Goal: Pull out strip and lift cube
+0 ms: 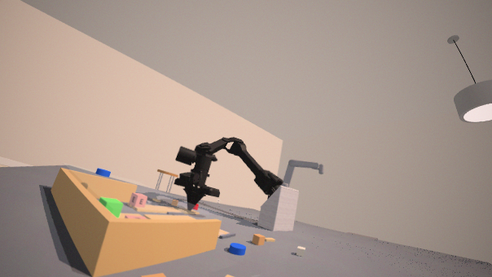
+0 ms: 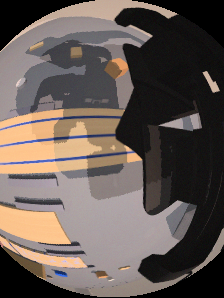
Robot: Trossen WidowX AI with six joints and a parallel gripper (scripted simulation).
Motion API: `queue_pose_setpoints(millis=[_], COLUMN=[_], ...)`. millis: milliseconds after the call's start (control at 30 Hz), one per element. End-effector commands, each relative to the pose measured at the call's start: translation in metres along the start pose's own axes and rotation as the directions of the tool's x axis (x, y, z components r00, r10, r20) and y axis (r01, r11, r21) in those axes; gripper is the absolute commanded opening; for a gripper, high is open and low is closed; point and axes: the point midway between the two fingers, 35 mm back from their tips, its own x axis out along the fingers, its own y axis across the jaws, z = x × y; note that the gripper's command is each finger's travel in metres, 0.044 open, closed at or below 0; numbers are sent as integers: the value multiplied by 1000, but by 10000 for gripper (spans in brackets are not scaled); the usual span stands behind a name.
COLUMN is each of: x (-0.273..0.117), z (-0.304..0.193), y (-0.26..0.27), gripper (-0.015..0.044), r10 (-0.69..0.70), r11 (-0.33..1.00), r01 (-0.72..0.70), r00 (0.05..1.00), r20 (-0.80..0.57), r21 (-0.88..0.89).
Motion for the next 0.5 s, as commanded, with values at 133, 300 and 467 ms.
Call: queue_pose_setpoints(millis=[133, 300, 467], x=[6, 6, 5], z=[-20, -27, -34], y=[1, 1, 1], gripper=[0, 0, 0], r10=[5, 5, 5], r11=[1000, 1000, 1000], r01=[-5, -5, -5], r00=[1000, 1000, 1000], r20=[-26, -26, -26], r21=[0, 0, 0])
